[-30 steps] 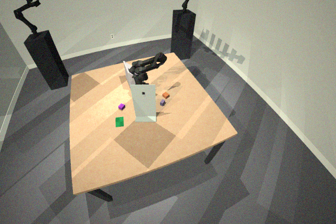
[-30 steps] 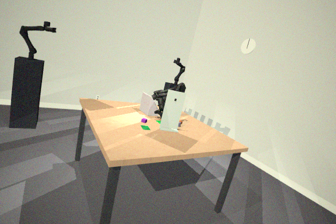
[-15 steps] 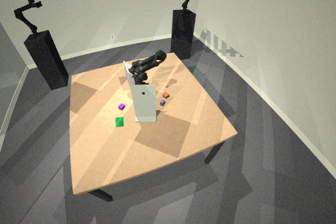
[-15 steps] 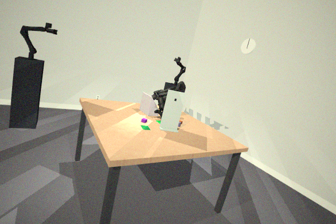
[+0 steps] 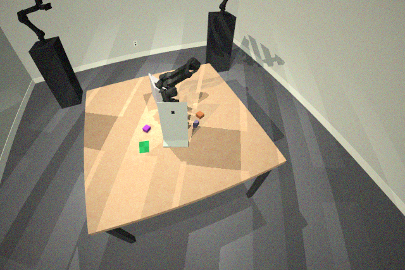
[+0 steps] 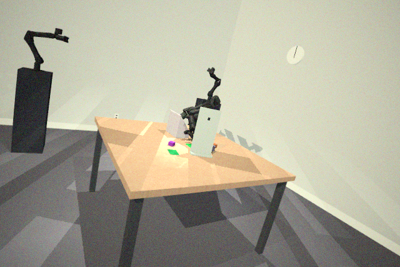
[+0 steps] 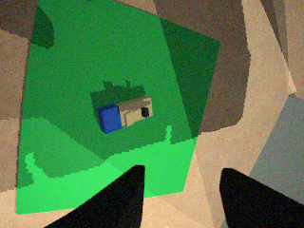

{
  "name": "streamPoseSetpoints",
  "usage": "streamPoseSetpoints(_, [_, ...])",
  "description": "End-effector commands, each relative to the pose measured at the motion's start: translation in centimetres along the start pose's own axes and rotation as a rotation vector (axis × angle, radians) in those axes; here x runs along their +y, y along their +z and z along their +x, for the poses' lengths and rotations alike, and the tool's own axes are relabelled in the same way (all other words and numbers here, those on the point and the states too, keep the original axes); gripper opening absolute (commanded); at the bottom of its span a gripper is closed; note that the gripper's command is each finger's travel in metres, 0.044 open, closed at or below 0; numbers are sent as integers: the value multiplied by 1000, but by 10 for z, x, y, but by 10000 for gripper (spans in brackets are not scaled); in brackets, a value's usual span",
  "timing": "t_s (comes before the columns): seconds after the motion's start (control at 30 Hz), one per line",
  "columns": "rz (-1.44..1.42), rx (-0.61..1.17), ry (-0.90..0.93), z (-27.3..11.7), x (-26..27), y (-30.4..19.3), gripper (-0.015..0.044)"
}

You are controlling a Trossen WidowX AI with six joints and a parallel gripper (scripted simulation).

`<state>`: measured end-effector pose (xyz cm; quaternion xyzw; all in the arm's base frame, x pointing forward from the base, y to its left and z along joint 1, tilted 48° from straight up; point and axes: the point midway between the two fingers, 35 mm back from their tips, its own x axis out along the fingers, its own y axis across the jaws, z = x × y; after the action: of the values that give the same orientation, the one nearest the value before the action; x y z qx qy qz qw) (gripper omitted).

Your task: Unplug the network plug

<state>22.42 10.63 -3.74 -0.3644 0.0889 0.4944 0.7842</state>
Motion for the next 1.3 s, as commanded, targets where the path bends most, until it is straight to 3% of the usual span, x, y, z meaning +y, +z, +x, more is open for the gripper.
streamPoseSetpoints(0.0, [-5,-2,0,-2,-2,-1,156])
streamPoseSetpoints(1.27, [-6,2,4,-18,-14,-4,156])
